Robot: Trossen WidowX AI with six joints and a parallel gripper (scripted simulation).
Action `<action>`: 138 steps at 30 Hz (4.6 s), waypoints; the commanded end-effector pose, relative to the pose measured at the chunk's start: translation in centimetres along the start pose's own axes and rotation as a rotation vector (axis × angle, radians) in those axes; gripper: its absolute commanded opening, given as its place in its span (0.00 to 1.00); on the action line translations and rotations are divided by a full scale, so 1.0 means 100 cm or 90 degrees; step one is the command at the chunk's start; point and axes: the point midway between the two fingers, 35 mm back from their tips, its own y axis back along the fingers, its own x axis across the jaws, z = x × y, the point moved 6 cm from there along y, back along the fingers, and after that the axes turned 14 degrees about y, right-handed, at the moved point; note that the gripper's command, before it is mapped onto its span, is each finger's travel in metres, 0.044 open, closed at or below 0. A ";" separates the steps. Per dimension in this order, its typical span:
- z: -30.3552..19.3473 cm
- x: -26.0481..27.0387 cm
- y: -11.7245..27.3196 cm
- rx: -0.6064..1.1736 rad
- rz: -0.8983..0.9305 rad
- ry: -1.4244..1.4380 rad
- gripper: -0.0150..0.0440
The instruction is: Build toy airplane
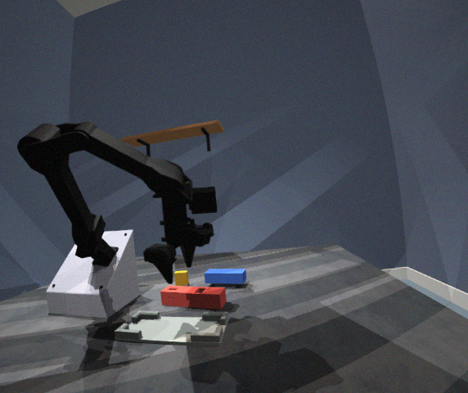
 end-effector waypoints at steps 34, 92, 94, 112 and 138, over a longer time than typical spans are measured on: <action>0.011 0.050 -0.066 -0.044 -0.099 0.012 1.00; 0.017 0.056 -0.049 -0.046 -0.092 0.014 0.25; 0.017 0.057 -0.043 -0.046 -0.092 0.014 0.25; 0.009 0.064 0.011 -0.044 -0.094 0.013 0.25; 0.009 0.016 0.015 -0.043 -0.082 0.056 0.25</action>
